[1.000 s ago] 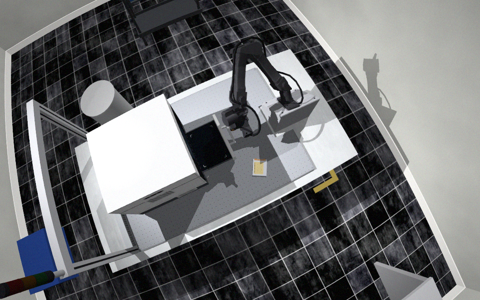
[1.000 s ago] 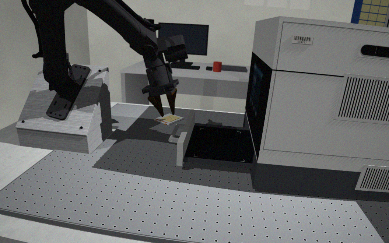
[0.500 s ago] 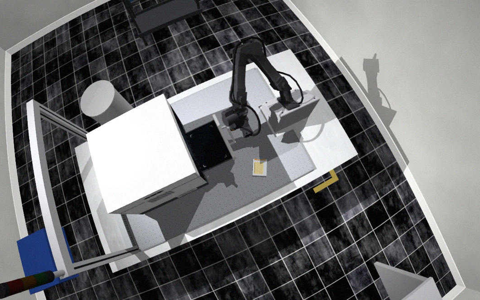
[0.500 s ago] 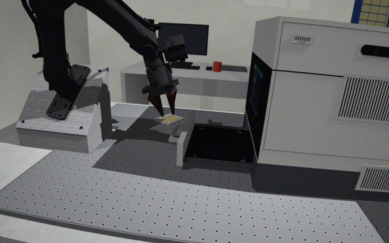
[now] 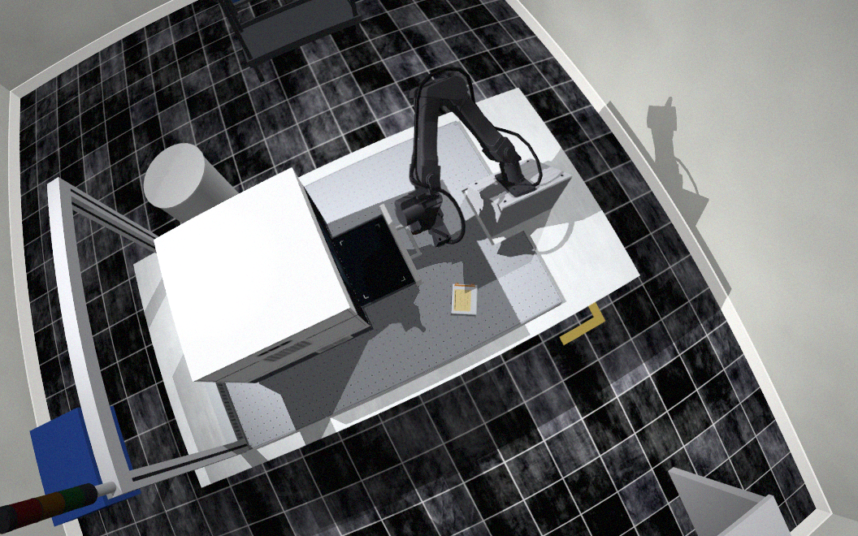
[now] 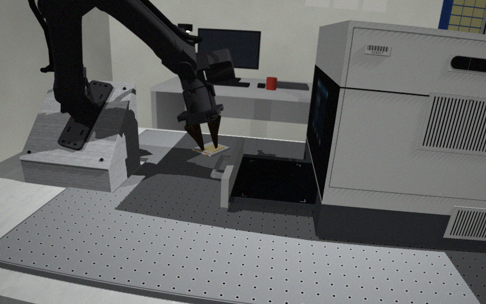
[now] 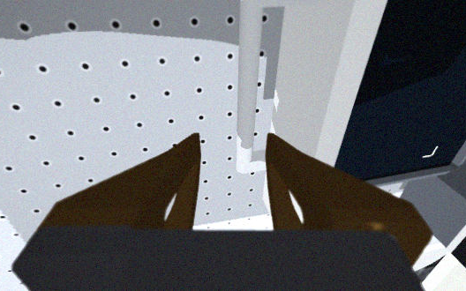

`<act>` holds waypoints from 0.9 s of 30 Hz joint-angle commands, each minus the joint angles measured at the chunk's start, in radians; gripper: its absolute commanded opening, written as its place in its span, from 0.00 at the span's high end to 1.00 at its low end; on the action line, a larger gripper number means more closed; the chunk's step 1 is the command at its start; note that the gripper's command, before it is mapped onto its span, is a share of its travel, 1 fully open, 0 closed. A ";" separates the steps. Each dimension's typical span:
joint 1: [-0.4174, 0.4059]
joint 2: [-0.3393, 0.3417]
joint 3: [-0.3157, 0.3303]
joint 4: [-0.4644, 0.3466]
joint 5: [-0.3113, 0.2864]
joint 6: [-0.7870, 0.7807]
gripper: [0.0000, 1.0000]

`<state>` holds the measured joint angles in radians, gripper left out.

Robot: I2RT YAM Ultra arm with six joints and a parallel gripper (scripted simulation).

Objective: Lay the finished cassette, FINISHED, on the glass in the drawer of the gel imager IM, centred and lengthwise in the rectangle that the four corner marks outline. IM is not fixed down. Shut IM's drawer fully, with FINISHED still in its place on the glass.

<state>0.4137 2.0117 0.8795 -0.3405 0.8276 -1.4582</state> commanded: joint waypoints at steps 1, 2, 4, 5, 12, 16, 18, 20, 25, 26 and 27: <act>-0.008 0.017 -0.009 0.051 -0.016 -0.029 0.65; -0.008 0.019 -0.018 0.058 -0.016 -0.033 0.65; -0.008 0.019 -0.018 0.058 -0.016 -0.033 0.65; 0.006 0.005 0.014 0.067 -0.017 -0.039 0.65; -0.033 0.042 -0.020 0.117 -0.020 -0.071 0.65; -0.048 0.054 -0.026 0.145 -0.022 -0.089 0.65; -0.056 0.061 -0.021 0.160 -0.023 -0.098 0.65; -0.058 0.064 -0.027 0.167 -0.024 -0.103 0.65; -0.067 0.076 -0.027 0.196 -0.027 -0.121 0.65; -0.075 0.079 -0.031 0.202 -0.028 -0.125 0.65; -0.078 0.082 -0.035 0.208 -0.028 -0.130 0.65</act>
<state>0.3397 2.0781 0.8616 -0.1719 0.8169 -1.5646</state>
